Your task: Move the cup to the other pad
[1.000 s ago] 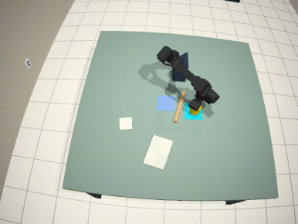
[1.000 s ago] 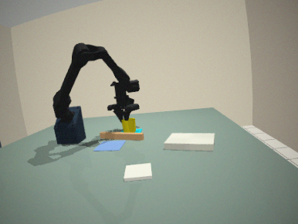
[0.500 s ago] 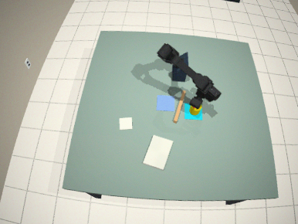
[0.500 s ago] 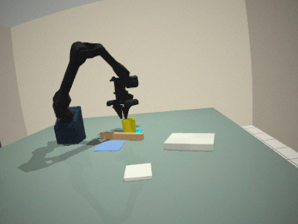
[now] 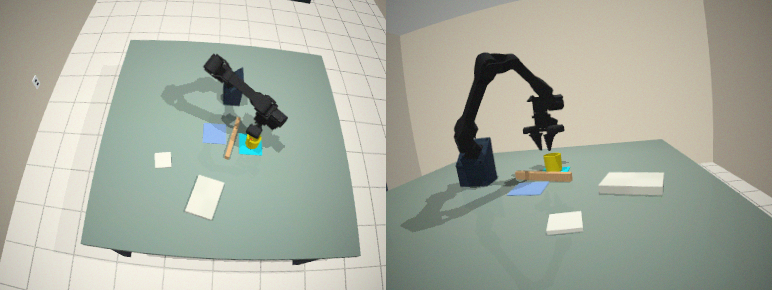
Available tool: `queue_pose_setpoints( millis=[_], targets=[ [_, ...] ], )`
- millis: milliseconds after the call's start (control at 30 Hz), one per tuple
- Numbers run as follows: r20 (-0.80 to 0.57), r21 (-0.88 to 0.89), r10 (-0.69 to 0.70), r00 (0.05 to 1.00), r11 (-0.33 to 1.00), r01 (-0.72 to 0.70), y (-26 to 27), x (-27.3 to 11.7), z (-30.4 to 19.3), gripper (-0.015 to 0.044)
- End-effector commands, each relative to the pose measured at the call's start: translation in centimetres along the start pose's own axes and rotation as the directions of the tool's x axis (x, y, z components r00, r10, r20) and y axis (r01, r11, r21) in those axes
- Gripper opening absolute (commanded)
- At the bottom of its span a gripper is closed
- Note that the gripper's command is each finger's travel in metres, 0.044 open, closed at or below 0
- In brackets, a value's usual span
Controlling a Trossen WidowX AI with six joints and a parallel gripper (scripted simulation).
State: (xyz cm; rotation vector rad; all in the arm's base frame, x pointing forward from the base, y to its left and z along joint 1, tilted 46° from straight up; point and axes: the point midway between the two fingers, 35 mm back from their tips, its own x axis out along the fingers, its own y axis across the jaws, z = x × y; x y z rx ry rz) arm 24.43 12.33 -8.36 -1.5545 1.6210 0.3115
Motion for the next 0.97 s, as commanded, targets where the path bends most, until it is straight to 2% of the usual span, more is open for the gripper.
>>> queue_pose_setpoints(
  millis=[0, 133, 167, 567, 933],
  targets=[
    [-0.002, -0.001, 0.000, 1.000, 1.000, 0.000, 0.0, 0.1, 0.0, 0.0330],
    [-0.001, -0.001, 0.001, 1.000, 1.000, -0.001, 0.0, -0.4, 0.0, 0.0435],
    [0.000, 0.000, 0.001, 1.000, 1.000, -0.001, 0.0, -0.7, 0.1, 0.0440],
    [0.007, 0.009, 0.005, 1.000, 1.000, -0.005, 0.2, -6.3, -0.1, 0.0440],
    [0.004, -0.002, -0.002, 1.000, 1.000, 0.002, 0.4, -6.0, -0.1, 0.0440]
  ],
)
